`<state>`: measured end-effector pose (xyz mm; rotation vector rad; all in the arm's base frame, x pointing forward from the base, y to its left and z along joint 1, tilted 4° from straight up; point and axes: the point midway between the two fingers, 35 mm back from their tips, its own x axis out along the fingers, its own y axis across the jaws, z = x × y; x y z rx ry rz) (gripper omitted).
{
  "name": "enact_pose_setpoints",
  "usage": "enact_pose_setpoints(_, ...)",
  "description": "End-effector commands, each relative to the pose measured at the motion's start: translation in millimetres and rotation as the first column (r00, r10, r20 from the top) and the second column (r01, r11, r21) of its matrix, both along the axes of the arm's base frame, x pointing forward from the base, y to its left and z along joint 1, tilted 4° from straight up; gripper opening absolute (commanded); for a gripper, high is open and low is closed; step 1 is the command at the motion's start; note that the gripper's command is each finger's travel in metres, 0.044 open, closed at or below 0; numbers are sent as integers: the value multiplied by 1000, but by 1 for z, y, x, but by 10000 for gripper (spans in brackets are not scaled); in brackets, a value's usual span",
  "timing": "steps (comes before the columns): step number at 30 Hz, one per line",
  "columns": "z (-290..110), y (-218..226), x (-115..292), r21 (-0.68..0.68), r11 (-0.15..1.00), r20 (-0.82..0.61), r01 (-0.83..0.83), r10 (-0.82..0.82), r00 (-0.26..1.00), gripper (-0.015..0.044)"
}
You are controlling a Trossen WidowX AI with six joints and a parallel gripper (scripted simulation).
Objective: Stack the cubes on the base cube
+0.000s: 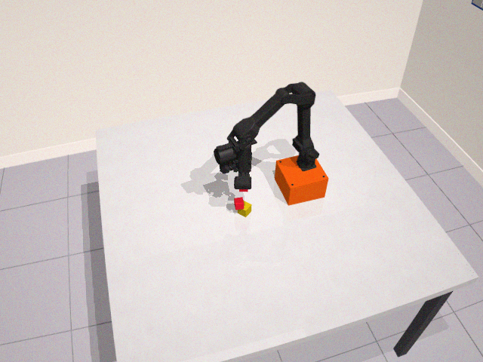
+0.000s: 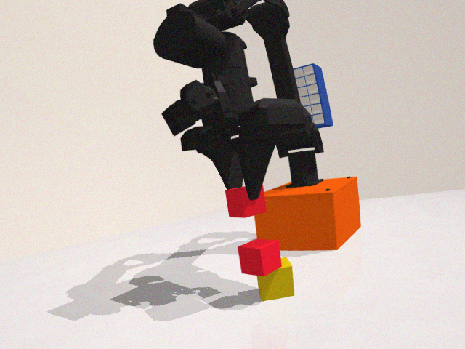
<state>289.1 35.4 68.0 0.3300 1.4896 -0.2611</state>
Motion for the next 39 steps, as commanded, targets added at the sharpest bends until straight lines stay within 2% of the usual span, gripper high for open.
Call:
enact_pose_setpoints(1, 1, 10, -4, -9, 998, 11, -66, 66, 998, 105)
enact_pose_setpoints(10, 1, 33, -14, -17, 979, 15, -202, 202, 979, 105)
enact_pose_setpoints(24, -29, 35, -12, -17, 978, 15, -206, 206, 978, 105)
enact_pose_setpoints(39, -37, 36, -11, -17, 979, 15, -205, 206, 979, 105)
